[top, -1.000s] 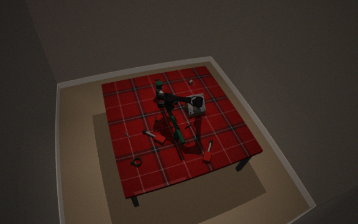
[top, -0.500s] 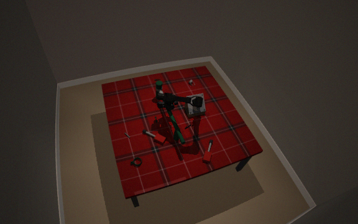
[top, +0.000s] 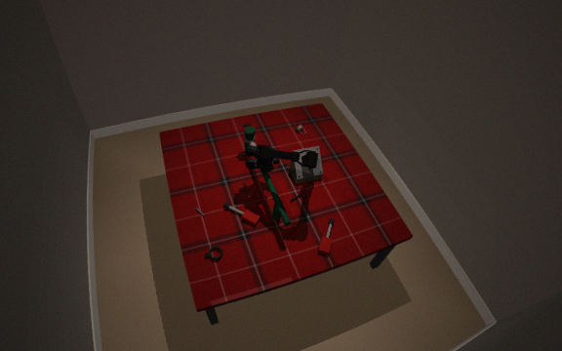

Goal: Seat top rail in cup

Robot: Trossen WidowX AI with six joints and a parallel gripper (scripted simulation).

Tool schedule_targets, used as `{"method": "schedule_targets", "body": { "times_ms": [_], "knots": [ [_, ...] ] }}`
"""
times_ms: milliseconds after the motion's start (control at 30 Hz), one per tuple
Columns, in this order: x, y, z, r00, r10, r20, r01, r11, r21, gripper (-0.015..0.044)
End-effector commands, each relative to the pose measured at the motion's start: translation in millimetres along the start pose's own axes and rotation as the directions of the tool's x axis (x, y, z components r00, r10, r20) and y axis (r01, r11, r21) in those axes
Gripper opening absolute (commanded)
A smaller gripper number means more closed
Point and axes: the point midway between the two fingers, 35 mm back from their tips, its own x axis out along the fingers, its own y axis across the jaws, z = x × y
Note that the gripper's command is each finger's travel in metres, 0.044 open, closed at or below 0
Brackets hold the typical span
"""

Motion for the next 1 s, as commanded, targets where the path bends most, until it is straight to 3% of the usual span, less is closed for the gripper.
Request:
{"method": "schedule_targets", "body": {
  "times_ms": [0,967],
  "knots": [
    [-5.1,-3.8,-5.5,1.0,-0.014,-0.01,0.014,1.0,0.003,0.0],
    [0.0,-2.8,-22.6,1.0,-0.004,-0.001,0.004,1.0,-0.004,0.0]
  ]
}}
